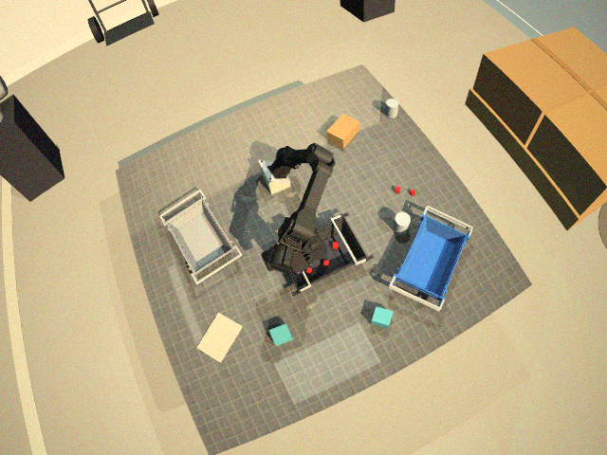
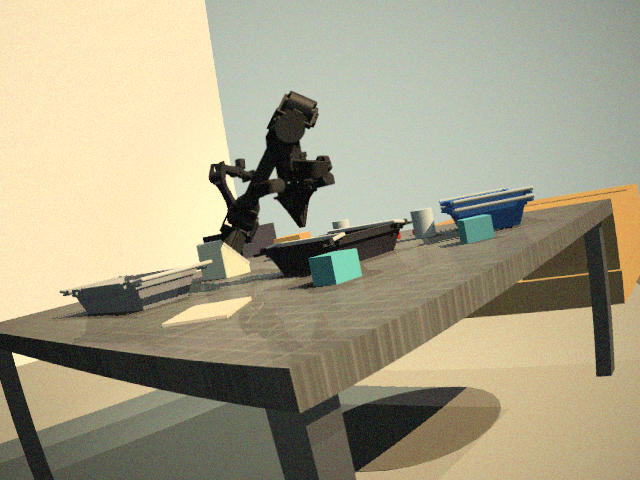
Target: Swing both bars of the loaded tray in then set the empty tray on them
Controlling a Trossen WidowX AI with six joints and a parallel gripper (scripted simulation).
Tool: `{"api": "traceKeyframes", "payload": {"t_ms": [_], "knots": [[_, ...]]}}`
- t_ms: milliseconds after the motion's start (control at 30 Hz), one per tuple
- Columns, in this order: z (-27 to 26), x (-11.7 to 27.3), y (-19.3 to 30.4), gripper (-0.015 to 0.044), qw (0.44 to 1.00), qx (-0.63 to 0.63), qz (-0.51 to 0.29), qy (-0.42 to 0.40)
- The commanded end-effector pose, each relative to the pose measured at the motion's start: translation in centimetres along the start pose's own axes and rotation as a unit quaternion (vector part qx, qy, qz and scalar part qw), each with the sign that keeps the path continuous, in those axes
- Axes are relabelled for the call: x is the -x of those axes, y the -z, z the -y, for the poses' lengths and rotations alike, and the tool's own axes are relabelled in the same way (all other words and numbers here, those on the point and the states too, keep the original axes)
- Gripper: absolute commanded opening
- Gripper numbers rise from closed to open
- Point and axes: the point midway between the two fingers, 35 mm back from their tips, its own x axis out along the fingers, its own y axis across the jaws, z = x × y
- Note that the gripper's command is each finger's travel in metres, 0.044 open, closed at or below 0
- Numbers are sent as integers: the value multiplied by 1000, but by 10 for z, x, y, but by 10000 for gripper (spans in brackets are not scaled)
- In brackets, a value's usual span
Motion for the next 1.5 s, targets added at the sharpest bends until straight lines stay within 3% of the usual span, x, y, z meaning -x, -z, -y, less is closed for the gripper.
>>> {"api": "traceKeyframes", "payload": {"t_ms": [0, 933, 1167, 1300, 1333, 1467], "knots": [[0, 0, 0, 0, 1000, 0, 0, 0], [0, 0, 0, 0, 1000, 0, 0, 0], [0, 2, 0, 184, 1000, 0, 0, 0], [1, 24, -1, 289, 1000, 0, 0, 1], [1, 10, 1, 315, 1000, -1, -2, -2], [43, 18, 29, 420, 1000, 13, 0, 15]]}}
